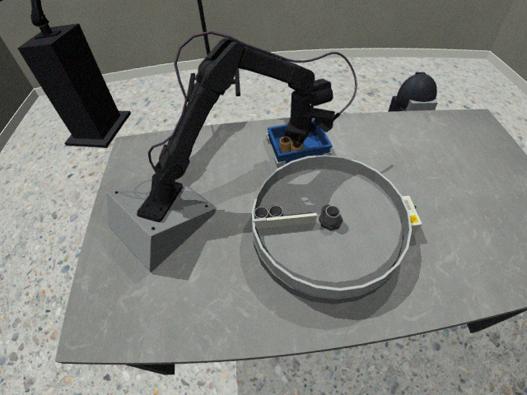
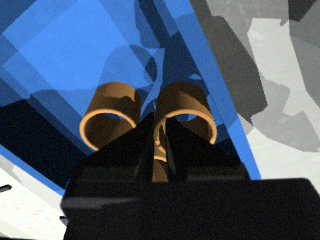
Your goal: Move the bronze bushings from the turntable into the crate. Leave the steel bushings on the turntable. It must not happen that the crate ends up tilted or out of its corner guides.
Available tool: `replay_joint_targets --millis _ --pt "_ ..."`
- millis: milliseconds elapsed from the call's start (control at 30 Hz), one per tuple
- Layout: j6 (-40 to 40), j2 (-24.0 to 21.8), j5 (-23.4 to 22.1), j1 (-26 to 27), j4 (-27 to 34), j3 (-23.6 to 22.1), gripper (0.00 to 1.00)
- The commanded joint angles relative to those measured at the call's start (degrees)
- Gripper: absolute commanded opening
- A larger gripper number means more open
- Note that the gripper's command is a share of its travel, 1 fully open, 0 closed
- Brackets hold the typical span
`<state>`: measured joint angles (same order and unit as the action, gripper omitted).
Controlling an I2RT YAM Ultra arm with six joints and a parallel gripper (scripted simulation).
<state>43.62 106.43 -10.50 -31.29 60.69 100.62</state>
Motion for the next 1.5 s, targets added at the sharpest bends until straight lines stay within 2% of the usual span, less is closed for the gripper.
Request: replay_joint_targets --millis 0,900,1133,1233,1467 --pt "0.29 -1.16 0.91 0.23 -0.23 2.00 0.00" --pt "0.29 -1.13 0.91 0.23 -0.22 2.01 0.00" --pt "0.16 0.42 0.89 0.39 0.76 2.47 0.00" --pt "0.15 -0.92 0.90 0.42 0.63 2.60 0.00" --pt "0.15 -0.93 0.90 0.43 0.23 2.62 0.00"
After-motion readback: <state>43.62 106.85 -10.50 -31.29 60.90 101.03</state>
